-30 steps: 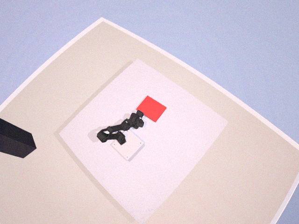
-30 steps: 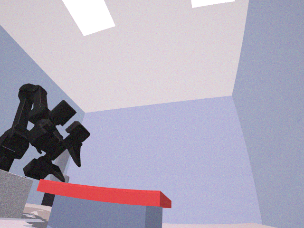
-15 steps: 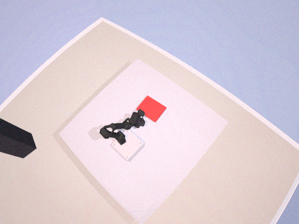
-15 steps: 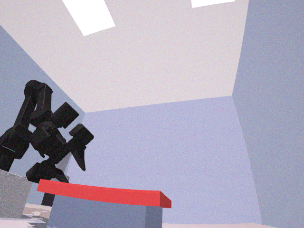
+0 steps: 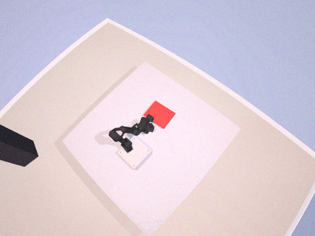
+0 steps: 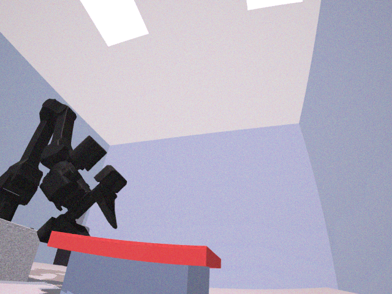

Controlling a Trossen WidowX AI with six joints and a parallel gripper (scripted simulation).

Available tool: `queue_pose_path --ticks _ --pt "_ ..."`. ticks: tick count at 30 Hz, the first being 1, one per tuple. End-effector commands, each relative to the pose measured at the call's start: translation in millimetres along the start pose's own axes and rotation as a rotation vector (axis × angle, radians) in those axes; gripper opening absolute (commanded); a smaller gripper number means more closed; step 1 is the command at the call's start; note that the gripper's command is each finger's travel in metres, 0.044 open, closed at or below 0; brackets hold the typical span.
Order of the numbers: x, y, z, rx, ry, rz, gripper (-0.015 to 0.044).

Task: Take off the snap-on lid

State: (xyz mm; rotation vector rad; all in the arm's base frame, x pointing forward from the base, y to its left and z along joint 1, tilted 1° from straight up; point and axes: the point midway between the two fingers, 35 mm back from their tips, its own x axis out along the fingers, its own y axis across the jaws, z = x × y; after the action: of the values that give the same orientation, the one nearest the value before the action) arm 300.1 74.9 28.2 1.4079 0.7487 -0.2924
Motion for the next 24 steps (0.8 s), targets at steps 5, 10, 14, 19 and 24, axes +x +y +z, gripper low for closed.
queue_pose_path --ticks 5,10,14,19,24 --pt "13 -1 0 0.003 -0.002 0.001 0.0235" --pt "21 -2 0 0.003 -0.002 0.001 0.0235" --pt "27 -4 0 0.003 -0.002 0.002 0.0235" --pt "31 -5 0 0.004 -0.002 0.002 0.0209" --pt "31 -5 0 0.004 -0.002 0.002 0.0136"
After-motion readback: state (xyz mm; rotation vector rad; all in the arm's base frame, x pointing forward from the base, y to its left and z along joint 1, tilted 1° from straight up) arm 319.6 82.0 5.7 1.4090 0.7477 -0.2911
